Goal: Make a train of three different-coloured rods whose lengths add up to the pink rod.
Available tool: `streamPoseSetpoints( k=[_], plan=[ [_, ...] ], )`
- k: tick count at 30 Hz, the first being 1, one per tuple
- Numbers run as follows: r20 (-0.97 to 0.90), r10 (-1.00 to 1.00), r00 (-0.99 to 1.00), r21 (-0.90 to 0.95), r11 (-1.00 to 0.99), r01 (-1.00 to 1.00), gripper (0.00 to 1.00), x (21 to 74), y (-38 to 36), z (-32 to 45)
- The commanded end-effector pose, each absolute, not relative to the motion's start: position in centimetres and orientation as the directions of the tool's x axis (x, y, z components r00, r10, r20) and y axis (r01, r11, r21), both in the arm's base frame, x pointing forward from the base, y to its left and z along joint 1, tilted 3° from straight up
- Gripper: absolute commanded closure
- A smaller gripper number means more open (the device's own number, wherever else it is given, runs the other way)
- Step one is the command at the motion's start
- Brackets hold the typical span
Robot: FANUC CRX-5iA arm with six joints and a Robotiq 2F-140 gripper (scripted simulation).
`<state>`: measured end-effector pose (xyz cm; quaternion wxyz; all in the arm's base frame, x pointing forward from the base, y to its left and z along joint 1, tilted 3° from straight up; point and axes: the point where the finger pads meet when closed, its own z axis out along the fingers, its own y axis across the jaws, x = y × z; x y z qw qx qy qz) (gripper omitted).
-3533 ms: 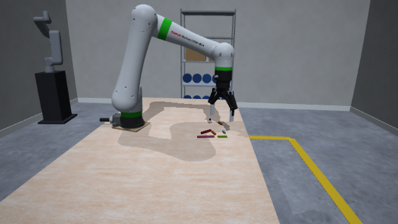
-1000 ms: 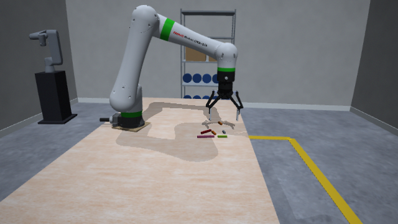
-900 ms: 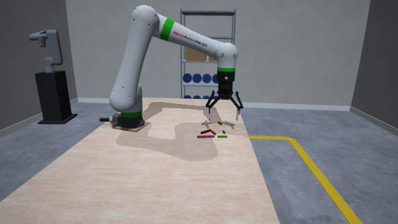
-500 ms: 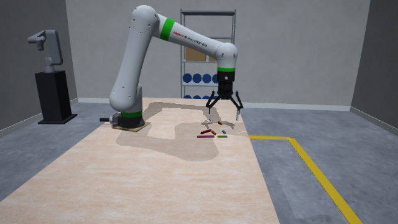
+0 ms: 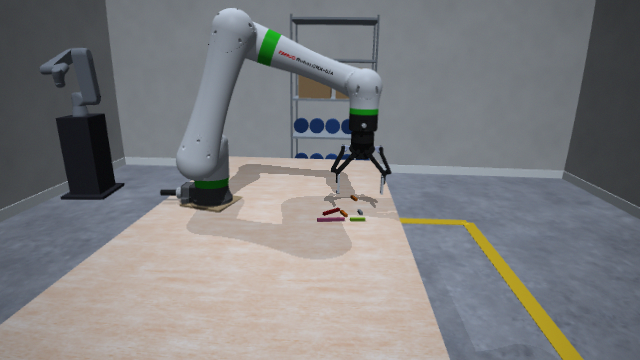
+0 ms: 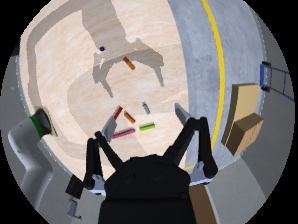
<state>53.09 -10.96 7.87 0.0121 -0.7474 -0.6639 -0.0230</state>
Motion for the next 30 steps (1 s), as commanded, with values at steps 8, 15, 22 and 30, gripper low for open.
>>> streamPoseSetpoints(
  k=[8,15,22,30],
  plan=[
    [0.052,0.964,0.261,0.005,-0.261,0.965,0.00,52.0,-11.7,7.9],
    [0.052,0.881,0.471,-0.006,-0.471,0.882,0.00,50.2,-12.9,7.9],
    [0.047,0.683,0.729,-0.023,-0.729,0.684,0.00,47.6,-14.4,7.9],
    [0.038,0.422,0.906,-0.036,-0.905,0.423,0.00,45.0,-15.7,7.7]
  ],
)
